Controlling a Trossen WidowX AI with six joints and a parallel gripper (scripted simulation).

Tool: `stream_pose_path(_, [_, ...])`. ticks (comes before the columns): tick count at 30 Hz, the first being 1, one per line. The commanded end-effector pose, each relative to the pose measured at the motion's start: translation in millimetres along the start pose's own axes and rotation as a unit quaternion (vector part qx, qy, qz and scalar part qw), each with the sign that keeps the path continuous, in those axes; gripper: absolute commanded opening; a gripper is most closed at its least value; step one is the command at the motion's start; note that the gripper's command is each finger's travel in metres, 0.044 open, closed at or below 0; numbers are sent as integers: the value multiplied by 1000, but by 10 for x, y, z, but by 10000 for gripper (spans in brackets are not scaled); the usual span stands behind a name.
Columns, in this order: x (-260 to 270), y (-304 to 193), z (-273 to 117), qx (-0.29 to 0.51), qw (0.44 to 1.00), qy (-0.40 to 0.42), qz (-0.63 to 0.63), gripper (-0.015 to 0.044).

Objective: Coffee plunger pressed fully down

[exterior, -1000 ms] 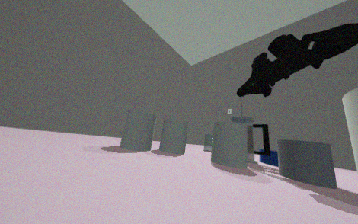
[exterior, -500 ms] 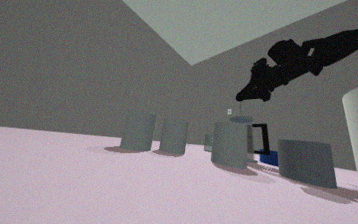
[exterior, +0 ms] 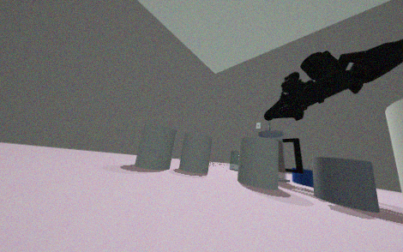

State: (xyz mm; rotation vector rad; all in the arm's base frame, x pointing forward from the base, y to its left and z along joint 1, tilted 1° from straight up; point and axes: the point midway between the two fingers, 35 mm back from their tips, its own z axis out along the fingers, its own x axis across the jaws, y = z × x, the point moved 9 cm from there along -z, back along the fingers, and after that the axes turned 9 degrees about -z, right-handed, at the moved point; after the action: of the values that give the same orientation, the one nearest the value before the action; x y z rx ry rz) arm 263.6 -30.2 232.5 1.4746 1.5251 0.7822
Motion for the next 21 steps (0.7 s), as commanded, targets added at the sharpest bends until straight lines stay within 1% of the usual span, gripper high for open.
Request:
stream_pose_path(1, [30,-192,100,28,1000,5,-3,119])
stream_pose_path(21, [22,-182,185,27,1000,5,-3,119])
